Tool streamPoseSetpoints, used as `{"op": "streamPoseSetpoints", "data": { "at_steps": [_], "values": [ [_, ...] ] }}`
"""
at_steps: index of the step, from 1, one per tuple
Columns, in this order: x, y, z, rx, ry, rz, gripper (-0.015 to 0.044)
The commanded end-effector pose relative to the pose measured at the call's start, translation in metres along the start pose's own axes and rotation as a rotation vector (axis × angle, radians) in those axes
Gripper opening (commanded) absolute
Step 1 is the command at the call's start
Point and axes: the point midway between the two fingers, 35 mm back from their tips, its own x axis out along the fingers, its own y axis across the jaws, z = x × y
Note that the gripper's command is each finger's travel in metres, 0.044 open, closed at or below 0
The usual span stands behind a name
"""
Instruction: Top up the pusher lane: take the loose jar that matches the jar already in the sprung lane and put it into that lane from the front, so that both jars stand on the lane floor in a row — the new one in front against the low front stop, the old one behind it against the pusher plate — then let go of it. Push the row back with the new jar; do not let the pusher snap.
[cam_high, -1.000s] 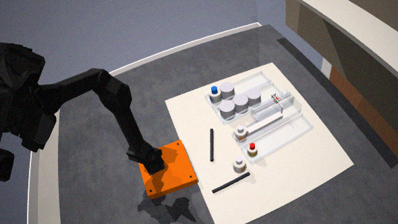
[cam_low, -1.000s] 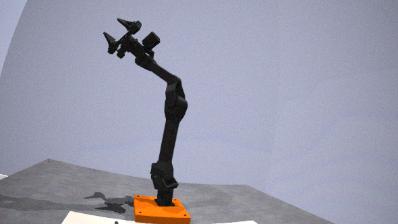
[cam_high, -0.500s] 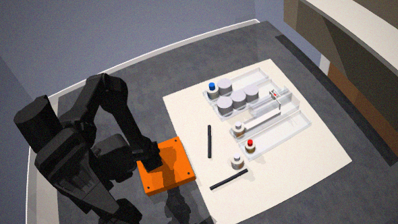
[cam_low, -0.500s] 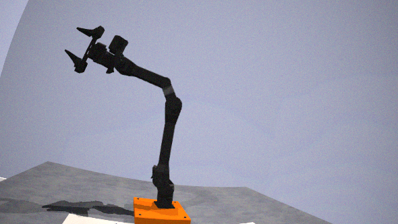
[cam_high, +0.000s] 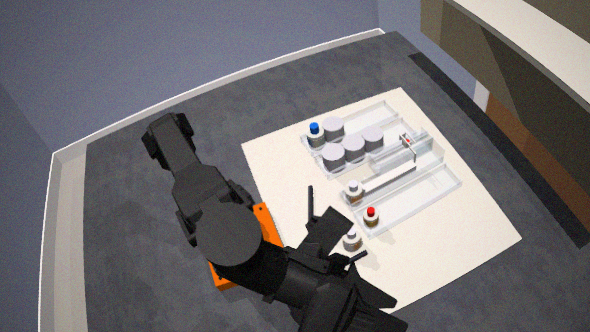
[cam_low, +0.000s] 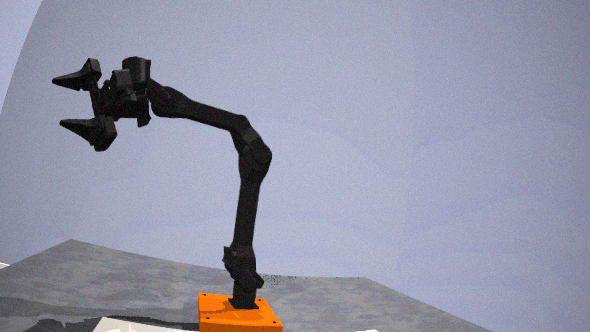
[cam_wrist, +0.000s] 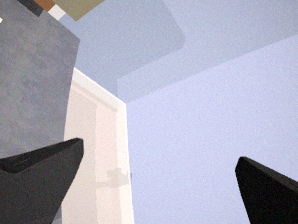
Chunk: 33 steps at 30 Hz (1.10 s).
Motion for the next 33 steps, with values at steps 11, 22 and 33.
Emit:
{"op": "streamPoseSetpoints", "data": {
  "at_steps": [11, 22, 33],
  "values": [
    [0.047, 0.229, 0.054, 0.399, 0.289, 0.622, 0.044],
    [-0.034, 0.383, 0.074, 0.295, 0.773, 0.98, 0.044],
    [-0.05, 0.409, 0.071, 0.247, 0.846, 1.006, 0.044]
  ]
}}
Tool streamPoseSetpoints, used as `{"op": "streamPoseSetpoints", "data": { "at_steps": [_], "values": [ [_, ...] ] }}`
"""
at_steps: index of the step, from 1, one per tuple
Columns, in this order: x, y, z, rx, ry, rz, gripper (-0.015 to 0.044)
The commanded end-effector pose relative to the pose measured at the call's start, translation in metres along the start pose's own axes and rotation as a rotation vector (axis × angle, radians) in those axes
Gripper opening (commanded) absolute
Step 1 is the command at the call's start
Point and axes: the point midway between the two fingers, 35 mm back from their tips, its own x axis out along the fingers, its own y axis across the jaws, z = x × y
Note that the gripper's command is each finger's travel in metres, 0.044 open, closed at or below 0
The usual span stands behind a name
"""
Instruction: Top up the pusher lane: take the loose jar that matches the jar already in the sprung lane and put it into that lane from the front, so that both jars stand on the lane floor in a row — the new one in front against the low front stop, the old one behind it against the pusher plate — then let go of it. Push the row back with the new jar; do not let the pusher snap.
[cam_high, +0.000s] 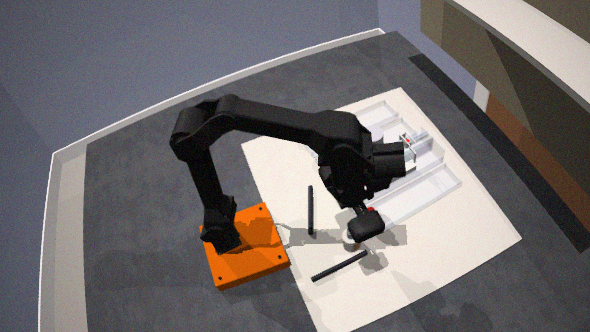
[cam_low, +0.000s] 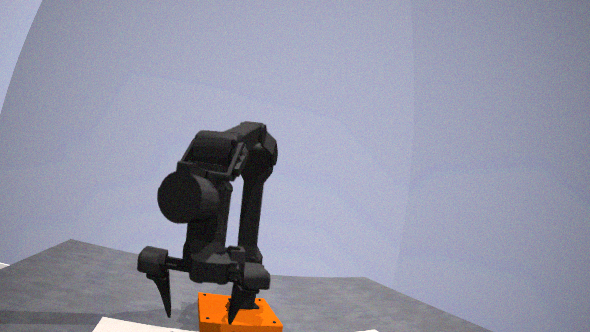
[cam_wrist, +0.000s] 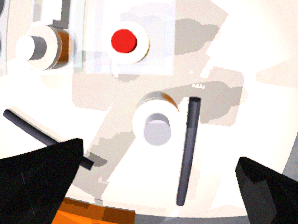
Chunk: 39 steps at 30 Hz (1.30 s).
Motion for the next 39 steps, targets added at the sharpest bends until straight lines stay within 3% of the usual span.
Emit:
{"op": "streamPoseSetpoints", "data": {
  "at_steps": [1, 38, 39],
  "values": [
    [0.021, 0.003, -0.002, 0.001, 0.014, -0.002, 0.044],
    [0.078, 0.002, -0.005, 0.001, 0.015, -0.002, 0.044],
    [0.078, 0.002, -0.005, 0.001, 0.015, -0.002, 0.0414]
  ]
}}
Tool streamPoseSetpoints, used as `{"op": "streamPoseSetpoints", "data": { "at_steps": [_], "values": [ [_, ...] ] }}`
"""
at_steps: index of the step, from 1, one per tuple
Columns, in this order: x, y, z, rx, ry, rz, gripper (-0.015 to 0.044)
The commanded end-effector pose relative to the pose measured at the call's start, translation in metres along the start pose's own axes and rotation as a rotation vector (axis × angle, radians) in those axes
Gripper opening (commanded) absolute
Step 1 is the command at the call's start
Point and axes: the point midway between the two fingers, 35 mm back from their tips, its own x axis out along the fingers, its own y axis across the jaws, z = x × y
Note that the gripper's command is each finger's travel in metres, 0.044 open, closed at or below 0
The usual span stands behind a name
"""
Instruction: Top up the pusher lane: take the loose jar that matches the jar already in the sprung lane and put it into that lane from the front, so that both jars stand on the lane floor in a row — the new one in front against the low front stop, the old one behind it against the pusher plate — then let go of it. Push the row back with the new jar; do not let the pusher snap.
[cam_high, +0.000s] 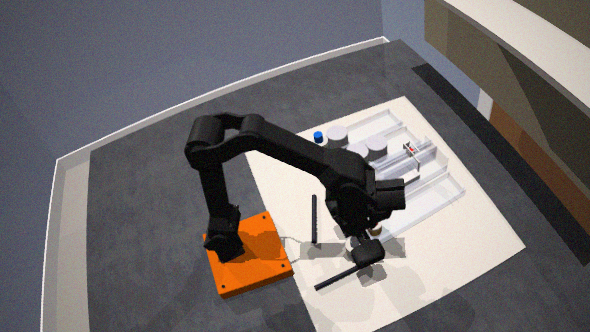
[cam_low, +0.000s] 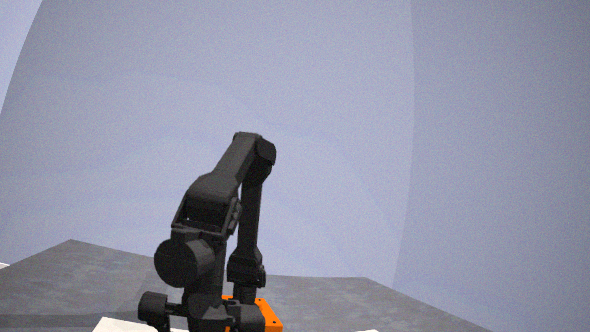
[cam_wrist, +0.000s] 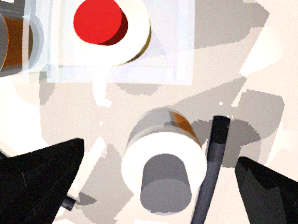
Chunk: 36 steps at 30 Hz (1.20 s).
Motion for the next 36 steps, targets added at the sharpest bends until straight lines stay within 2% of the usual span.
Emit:
{"op": "streamPoseSetpoints", "data": {
  "at_steps": [1, 8, 15, 21, 36],
  "values": [
    [0.005, 0.0, -0.002, -0.002, 0.009, -0.001, 0.0387],
    [0.005, 0.0, -0.002, -0.002, 0.009, -0.001, 0.0204],
    [0.005, 0.0, -0.002, -0.002, 0.009, -0.001, 0.0157],
    [-0.01, -0.008, -0.004, 0.014, -0.01, 0.012, 0.0],
    [-0.081, -0.006, 0.006, 0.004, 0.001, 0.004, 0.0]
  ]
}}
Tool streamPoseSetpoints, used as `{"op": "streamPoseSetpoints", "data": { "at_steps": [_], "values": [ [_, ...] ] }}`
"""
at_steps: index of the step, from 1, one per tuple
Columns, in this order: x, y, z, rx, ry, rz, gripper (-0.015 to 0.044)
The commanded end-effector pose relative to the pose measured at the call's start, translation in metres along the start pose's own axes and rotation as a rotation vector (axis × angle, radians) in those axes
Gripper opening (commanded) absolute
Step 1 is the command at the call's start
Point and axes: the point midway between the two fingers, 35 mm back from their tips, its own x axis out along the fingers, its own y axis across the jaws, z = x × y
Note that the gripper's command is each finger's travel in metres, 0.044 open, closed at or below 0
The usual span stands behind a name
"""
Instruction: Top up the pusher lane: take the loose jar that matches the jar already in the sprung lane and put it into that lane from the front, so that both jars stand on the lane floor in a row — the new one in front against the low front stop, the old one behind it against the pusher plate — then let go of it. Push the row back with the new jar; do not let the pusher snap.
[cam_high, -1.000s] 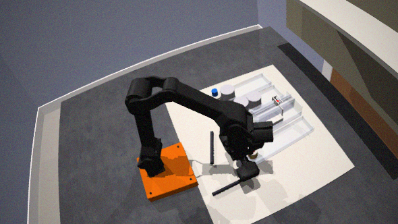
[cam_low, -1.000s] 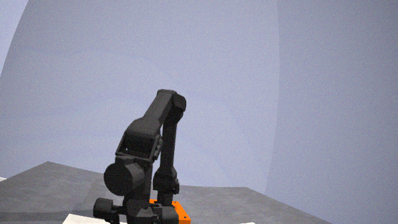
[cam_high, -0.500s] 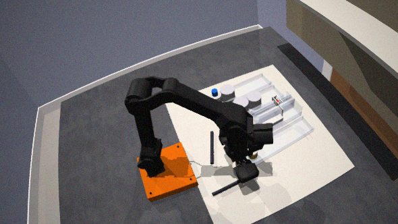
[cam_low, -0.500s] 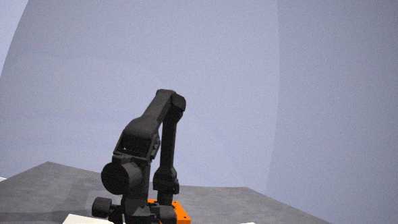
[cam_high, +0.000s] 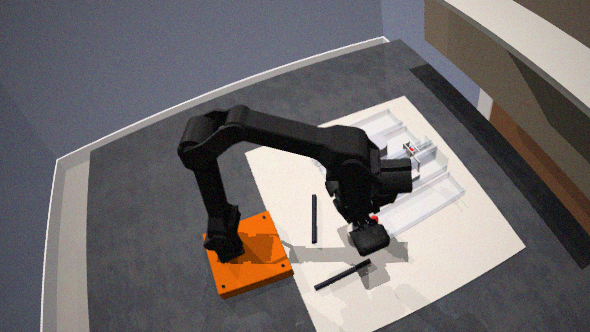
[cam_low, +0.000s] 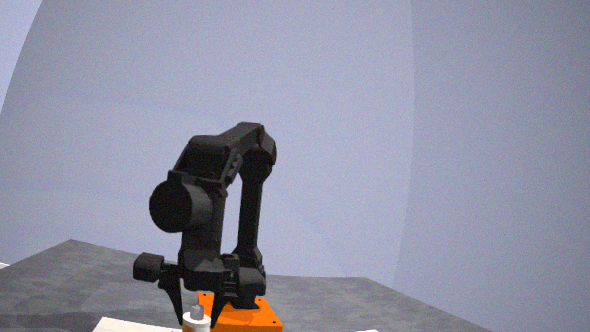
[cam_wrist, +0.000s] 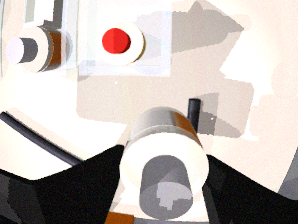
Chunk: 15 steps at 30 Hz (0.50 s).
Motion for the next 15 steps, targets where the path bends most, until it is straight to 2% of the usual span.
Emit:
{"op": "streamPoseSetpoints", "data": {
  "at_steps": [1, 6, 15],
  "values": [
    [-0.021, 0.002, 0.002, -0.004, -0.002, -0.012, 0.0],
    [-0.037, 0.005, 0.002, -0.008, 0.003, -0.016, 0.0],
    [-0.021, 0.038, 0.008, -0.034, 0.003, -0.012, 0.0]
  ]
}}
